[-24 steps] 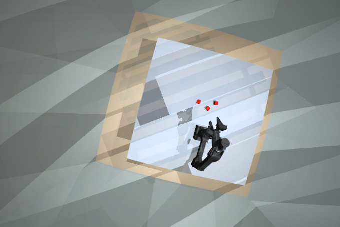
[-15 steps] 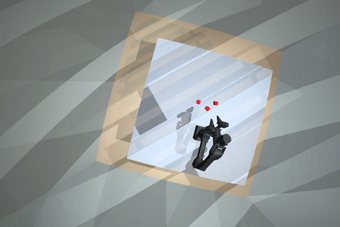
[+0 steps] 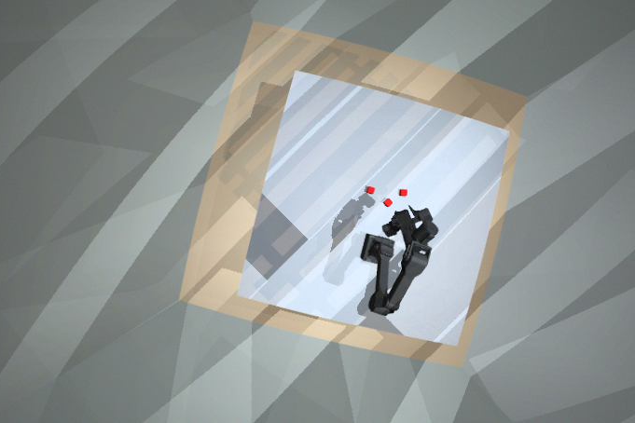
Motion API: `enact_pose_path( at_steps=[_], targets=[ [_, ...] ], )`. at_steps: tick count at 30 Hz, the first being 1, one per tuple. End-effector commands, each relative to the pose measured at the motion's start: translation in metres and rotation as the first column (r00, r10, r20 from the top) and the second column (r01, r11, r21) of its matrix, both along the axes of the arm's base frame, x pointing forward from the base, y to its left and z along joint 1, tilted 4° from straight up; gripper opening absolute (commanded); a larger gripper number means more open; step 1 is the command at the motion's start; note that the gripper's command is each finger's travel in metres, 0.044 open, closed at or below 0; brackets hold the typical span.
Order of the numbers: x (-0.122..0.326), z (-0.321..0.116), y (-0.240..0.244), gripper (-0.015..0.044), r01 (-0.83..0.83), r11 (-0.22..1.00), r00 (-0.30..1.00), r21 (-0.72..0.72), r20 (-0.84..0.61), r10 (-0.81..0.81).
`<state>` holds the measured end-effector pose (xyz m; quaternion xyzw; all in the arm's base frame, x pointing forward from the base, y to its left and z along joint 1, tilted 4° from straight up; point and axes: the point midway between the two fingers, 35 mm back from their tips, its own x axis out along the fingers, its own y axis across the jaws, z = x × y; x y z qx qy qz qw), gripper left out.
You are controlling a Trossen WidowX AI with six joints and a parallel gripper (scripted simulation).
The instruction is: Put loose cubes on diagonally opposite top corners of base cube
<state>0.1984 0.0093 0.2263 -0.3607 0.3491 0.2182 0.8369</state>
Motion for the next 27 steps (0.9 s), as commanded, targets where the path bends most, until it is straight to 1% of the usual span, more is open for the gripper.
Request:
enact_pose_path(
  at_steps=[1, 7, 13, 20, 27],
  targets=[
    [0.012, -0.012, -0.004, 0.0265, 0.130, 0.989, 0.988, 0.074, -0.096, -0.123],
    [0.027, -0.033, -0.007, 0.0265, 0.331, 0.932, 0.924, 0.144, -0.248, -0.290],
    [0.039, -0.057, -0.011, 0.0265, 0.531, 0.832, 0.808, 0.159, -0.391, -0.441],
    [0.050, -0.086, -0.014, 0.0265, 0.737, 0.667, 0.613, 0.111, -0.526, -0.590],
    [0.057, -0.118, -0.017, 0.0265, 0.888, 0.460, 0.370, 0.011, -0.610, -0.701]
  ],
)
